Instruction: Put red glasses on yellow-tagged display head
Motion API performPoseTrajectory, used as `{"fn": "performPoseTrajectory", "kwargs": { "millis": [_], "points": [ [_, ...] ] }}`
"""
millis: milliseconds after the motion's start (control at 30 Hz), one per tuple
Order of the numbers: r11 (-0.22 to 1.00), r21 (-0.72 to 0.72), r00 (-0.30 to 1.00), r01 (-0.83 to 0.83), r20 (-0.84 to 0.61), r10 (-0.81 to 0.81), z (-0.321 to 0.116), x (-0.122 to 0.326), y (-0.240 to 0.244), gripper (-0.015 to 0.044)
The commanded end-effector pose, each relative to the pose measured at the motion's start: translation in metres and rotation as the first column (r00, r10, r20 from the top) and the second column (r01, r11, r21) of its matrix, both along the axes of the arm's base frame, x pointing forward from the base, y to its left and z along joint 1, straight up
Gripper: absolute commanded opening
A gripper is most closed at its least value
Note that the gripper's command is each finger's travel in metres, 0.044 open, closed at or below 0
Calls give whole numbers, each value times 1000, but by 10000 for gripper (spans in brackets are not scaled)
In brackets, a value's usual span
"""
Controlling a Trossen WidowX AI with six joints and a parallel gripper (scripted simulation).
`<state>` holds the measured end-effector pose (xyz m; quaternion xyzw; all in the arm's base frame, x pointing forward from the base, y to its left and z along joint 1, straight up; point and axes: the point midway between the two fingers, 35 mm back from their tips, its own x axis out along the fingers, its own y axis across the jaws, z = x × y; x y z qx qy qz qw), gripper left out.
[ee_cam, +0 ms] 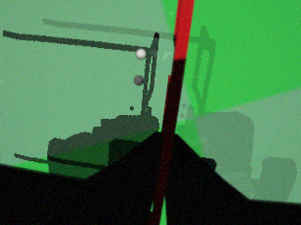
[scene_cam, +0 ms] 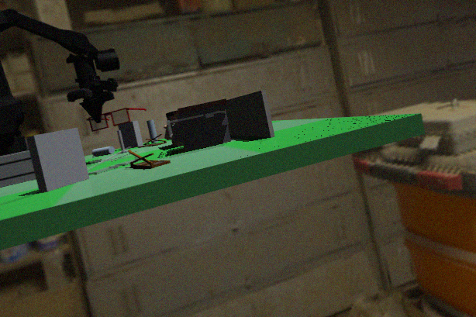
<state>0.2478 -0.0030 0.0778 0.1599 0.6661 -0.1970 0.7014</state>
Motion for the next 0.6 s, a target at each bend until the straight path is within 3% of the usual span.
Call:
{"fn": "performPoseTrajectory", "kwargs": {
  "millis": [0, 567],
  "points": [
    [995, -38, 996, 88, 32, -87, 4, 1, 8, 0],
    [898, -78, 884, 433, 231, -406, 19, 2, 44, 0]
  ]
}}
